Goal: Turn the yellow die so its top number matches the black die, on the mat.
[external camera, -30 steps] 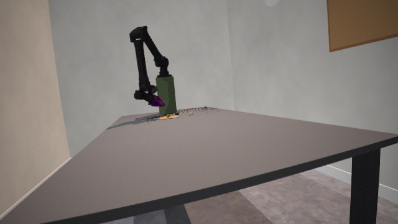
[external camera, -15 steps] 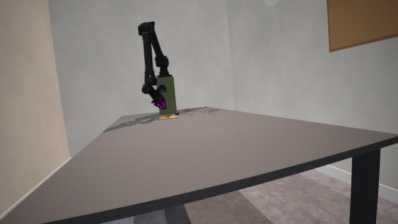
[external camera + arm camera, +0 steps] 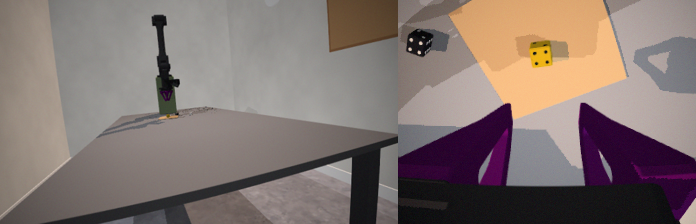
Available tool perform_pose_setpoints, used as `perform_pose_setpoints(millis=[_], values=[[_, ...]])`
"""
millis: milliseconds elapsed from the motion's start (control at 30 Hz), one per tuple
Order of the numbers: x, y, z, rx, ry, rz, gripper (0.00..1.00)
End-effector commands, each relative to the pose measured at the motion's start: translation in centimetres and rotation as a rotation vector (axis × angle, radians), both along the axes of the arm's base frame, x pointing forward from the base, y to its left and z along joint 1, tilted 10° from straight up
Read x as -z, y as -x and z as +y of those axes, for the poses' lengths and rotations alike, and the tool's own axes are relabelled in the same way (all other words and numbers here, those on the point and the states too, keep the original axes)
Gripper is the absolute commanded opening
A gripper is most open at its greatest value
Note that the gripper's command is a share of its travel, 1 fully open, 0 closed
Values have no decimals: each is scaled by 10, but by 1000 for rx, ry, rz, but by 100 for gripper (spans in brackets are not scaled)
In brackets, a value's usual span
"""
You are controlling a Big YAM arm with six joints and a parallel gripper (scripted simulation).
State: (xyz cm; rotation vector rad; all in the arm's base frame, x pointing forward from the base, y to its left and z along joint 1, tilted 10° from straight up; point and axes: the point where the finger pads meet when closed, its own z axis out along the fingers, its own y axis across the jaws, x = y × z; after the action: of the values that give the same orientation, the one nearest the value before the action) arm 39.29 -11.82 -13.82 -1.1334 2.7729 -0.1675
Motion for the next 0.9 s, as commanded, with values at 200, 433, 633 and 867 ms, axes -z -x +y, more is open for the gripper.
perform_pose_setpoints(millis=[200, 433, 633, 867], values=[[-7, -9, 0, 36, 0, -23, 100], [-14, -8, 0, 33, 1, -25, 100], [-24, -1, 2, 33, -2, -15, 100], [-46, 3, 3, 33, -2, -15, 100]])
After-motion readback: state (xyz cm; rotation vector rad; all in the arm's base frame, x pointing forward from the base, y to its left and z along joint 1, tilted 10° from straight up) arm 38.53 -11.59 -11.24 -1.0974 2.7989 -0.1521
